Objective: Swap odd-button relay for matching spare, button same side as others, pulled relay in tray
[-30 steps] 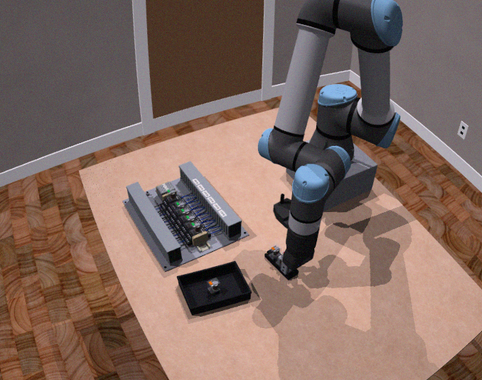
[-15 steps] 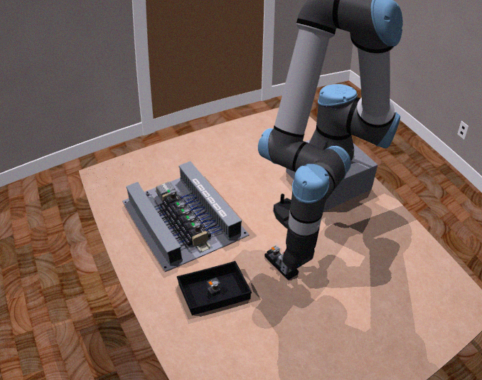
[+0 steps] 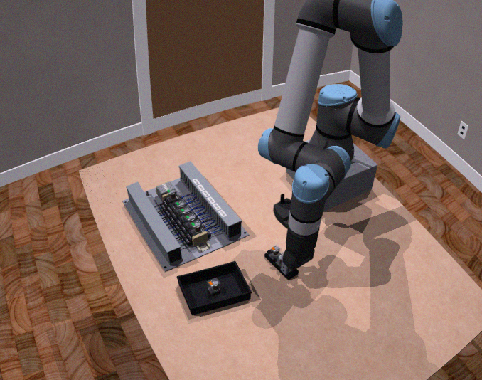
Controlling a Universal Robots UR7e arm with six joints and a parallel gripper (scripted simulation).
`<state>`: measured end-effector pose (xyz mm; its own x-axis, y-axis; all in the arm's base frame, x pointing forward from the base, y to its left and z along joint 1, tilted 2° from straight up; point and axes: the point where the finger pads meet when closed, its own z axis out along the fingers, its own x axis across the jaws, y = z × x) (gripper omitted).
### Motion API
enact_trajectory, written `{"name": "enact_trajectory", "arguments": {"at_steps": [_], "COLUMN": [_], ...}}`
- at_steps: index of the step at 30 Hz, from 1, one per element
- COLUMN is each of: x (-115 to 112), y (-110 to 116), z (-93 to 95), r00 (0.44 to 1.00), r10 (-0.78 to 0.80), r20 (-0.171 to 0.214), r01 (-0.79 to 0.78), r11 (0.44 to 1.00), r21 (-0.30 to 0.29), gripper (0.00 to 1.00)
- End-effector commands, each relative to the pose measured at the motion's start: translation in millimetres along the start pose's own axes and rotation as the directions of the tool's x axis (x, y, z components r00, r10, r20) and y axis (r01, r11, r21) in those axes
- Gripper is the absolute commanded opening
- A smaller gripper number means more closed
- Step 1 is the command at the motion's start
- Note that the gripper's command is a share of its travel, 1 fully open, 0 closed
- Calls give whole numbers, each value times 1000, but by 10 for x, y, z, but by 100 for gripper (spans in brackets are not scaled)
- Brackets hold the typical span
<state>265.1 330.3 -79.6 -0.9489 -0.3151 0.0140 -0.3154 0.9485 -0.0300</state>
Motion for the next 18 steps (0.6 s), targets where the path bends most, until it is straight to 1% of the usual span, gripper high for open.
{"name": "enact_trajectory", "arguments": {"at_steps": [1,5,17,18], "x": [-4,-4,-4,-5], "y": [2,2,2,2], "z": [-44,-204,-204,-240], "r00": [1000,1000,1000,1000], "r10": [0,0,0,0], "r20": [1,2,2,2], "r01": [0,0,0,0], "r11": [1000,1000,1000,1000], "r21": [-1,-1,-1,-1], "gripper": [0,0,0,0]}}
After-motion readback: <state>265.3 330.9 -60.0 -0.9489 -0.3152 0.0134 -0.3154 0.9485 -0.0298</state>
